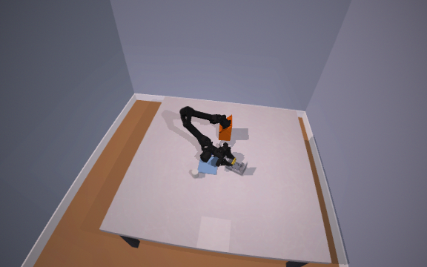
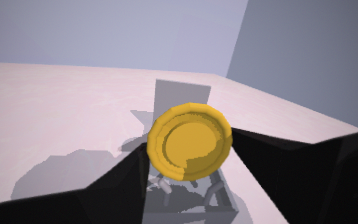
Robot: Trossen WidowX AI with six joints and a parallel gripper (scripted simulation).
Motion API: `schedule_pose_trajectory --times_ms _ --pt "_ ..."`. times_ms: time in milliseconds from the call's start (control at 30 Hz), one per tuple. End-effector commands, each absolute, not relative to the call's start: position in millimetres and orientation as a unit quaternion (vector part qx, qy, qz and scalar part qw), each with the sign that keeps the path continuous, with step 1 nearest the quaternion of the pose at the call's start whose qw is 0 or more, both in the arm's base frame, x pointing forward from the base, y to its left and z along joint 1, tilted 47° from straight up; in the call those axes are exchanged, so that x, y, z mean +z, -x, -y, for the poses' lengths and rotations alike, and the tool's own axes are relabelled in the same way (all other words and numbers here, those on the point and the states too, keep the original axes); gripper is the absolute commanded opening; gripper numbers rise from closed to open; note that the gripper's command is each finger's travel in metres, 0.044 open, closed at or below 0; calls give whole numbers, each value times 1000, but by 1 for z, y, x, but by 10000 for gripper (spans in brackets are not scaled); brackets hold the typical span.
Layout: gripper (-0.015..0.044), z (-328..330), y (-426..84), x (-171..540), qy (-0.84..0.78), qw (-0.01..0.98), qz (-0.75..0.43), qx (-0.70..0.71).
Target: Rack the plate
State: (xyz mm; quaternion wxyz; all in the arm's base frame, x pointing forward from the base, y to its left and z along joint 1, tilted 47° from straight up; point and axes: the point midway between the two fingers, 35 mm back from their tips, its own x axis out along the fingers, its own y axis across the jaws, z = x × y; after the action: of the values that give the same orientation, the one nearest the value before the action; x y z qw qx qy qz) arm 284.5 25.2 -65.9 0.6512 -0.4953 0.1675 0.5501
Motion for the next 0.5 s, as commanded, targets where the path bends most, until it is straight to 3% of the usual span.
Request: schedule_pose_trajectory --times_ms 0,400,467 --pt "79 -25 -284 -66 495 651 -167 550" --pt "394 -25 -284 -66 495 651 -167 550" --pt "400 -25 -284 -66 495 651 -167 550"
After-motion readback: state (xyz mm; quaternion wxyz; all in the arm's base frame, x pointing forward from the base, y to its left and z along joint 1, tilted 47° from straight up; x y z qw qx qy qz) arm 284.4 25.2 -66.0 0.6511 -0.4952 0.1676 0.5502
